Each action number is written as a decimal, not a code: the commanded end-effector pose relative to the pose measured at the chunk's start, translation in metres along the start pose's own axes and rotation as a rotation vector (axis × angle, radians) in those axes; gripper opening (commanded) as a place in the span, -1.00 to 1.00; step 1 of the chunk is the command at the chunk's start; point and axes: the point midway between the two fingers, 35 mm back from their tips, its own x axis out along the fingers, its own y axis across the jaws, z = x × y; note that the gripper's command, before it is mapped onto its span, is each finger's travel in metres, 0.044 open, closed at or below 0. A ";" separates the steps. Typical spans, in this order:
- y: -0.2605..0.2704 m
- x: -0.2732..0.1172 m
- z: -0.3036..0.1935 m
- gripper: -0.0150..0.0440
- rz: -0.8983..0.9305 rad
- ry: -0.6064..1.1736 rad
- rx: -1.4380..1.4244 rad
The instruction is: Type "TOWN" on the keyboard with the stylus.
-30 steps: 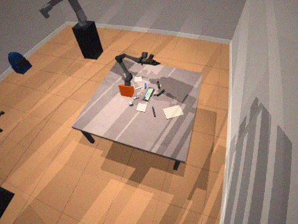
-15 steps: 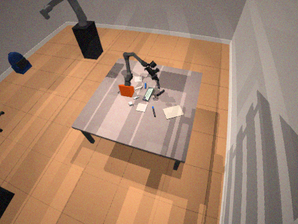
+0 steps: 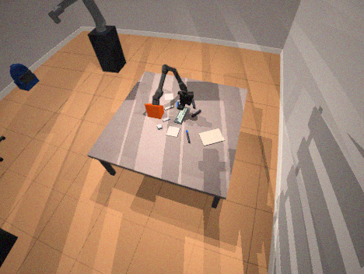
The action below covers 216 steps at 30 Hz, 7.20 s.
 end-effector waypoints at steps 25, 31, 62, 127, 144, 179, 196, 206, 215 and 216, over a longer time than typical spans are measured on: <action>-0.087 0.001 0.003 -0.49 0.007 0.007 0.010; -0.137 0.001 0.000 -0.49 0.007 0.008 0.010; -0.046 0.000 -0.029 -0.49 0.007 0.009 0.012; 0.047 -0.024 -0.078 0.02 0.449 -0.208 -1.542; 0.061 -0.022 -0.090 0.02 0.521 -0.357 -1.861; 0.062 0.011 -0.092 0.02 0.522 -0.358 -1.861; 0.063 0.025 -0.092 0.02 0.523 -0.359 -1.860; 0.063 0.032 -0.092 0.02 0.523 -0.359 -1.860; 0.063 0.038 -0.093 0.02 0.524 -0.359 -1.860; 0.063 0.038 -0.093 0.02 0.524 -0.359 -1.860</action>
